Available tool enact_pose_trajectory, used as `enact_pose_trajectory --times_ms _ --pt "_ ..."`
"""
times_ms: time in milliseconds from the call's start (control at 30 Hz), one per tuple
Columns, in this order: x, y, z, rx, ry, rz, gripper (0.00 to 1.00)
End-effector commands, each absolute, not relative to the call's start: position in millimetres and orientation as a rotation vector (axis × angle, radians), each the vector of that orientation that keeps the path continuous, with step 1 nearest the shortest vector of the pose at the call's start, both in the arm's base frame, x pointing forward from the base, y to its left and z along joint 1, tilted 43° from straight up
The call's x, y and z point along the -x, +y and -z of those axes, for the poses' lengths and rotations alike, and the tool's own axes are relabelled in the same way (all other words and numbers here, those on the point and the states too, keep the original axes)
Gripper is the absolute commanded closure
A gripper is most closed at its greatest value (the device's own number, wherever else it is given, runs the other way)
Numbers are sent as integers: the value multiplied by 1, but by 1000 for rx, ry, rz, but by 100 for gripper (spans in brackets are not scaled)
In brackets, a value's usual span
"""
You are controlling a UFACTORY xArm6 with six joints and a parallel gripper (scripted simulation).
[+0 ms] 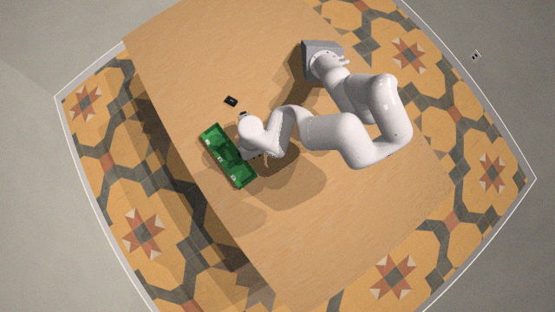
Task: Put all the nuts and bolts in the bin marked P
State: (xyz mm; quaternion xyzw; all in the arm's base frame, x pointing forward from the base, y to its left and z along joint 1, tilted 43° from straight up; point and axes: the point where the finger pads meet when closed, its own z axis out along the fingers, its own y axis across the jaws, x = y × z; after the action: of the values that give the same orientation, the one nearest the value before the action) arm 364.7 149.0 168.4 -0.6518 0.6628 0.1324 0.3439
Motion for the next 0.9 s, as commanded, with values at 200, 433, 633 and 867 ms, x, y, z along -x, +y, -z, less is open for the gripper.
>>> enact_pose_trajectory --times_ms 200,433,633,867 --pt "-359 135 -186 1693 1721 -344 100" --pt "-359 135 -186 1693 1721 -344 100" --pt "-357 131 -191 1693 1721 -344 100" --pt "-361 132 -194 1733 1675 -321 100"
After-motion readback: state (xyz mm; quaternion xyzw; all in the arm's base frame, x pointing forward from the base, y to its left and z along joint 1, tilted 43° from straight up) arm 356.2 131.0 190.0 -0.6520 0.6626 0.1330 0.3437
